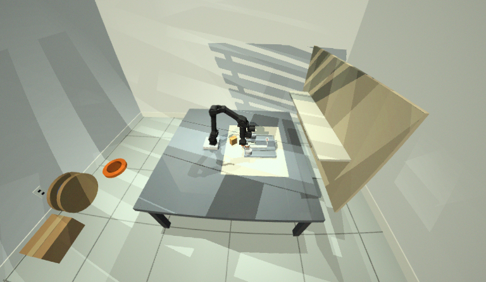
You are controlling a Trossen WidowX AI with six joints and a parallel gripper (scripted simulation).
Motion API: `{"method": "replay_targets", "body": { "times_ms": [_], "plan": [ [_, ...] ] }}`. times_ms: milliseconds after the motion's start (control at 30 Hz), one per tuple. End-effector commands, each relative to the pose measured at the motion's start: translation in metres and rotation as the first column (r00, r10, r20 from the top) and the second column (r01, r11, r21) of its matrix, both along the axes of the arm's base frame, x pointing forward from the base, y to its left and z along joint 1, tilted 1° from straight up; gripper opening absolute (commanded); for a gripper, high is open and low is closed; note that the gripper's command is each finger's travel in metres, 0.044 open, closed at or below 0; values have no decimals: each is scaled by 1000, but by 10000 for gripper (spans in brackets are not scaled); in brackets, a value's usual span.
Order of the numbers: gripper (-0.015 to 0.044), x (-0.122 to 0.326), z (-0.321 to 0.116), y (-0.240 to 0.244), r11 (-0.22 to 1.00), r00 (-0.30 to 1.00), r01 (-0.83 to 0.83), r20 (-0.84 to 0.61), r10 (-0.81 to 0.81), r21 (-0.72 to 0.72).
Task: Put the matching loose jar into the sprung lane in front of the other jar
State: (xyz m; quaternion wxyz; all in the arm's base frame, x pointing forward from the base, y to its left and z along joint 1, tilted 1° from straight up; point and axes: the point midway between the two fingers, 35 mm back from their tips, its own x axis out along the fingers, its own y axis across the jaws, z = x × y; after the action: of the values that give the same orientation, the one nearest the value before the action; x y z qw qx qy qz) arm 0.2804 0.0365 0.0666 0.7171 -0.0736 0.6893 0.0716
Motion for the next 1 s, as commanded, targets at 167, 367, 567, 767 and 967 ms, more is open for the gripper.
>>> {"method": "replay_targets", "body": {
  "times_ms": [167, 367, 567, 767, 967],
  "plan": [
    [0, 5, -1, 1, 1000, 1000, 6, -3, -6, -1],
    [0, 8, -1, 1, 1000, 1000, 6, -3, -6, -1],
    [0, 11, -1, 2, 1000, 1000, 6, -3, -6, -1],
    [0, 13, -2, 3, 1000, 1000, 6, -2, -6, -1],
    [0, 16, -2, 3, 1000, 1000, 6, -2, -6, -1]
  ]
}}
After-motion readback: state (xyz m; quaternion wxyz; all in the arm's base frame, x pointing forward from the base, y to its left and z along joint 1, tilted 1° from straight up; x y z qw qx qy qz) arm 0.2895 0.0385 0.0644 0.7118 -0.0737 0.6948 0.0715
